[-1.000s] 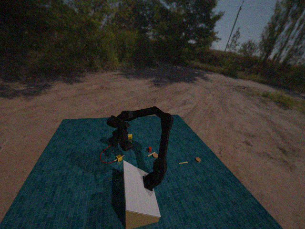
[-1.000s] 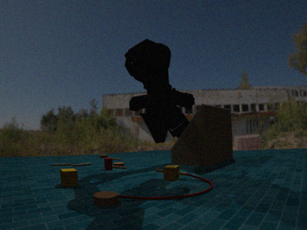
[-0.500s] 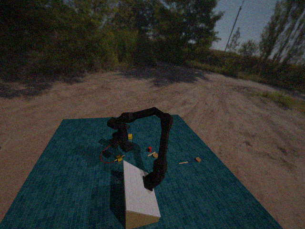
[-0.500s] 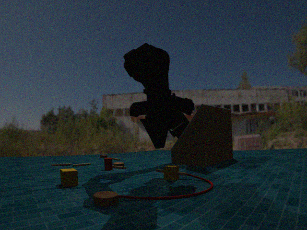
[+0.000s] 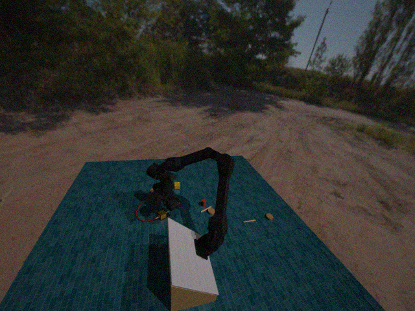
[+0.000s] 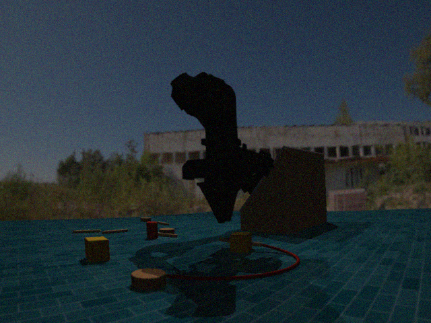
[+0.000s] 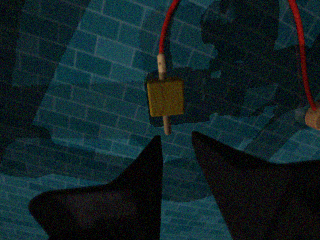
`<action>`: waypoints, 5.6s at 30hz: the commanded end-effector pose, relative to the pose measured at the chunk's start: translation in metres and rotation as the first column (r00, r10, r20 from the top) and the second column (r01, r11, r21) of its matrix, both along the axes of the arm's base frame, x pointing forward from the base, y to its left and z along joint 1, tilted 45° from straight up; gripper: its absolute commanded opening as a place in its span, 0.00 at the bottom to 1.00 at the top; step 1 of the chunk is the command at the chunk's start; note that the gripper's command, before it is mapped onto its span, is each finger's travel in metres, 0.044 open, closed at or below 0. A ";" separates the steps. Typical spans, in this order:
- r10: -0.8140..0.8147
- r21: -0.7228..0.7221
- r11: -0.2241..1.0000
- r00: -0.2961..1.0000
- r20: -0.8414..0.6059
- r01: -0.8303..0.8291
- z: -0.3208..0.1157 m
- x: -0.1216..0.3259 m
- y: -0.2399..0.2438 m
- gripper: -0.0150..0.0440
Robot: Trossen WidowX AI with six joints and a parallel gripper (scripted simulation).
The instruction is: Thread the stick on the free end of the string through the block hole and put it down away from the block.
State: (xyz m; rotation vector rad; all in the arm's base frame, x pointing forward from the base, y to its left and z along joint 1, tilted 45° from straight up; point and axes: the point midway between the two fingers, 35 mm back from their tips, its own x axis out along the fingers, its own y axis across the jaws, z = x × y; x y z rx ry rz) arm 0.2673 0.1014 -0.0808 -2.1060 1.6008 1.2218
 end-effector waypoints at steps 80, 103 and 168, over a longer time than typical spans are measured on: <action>-0.039 0.094 0.995 0.999 -0.032 0.042 -0.003 0.019 -0.061 0.25; -0.065 0.090 0.994 0.998 -0.014 0.066 0.018 0.037 -0.080 0.25; -0.077 0.093 0.993 0.997 -0.001 0.076 0.034 0.051 -0.112 0.25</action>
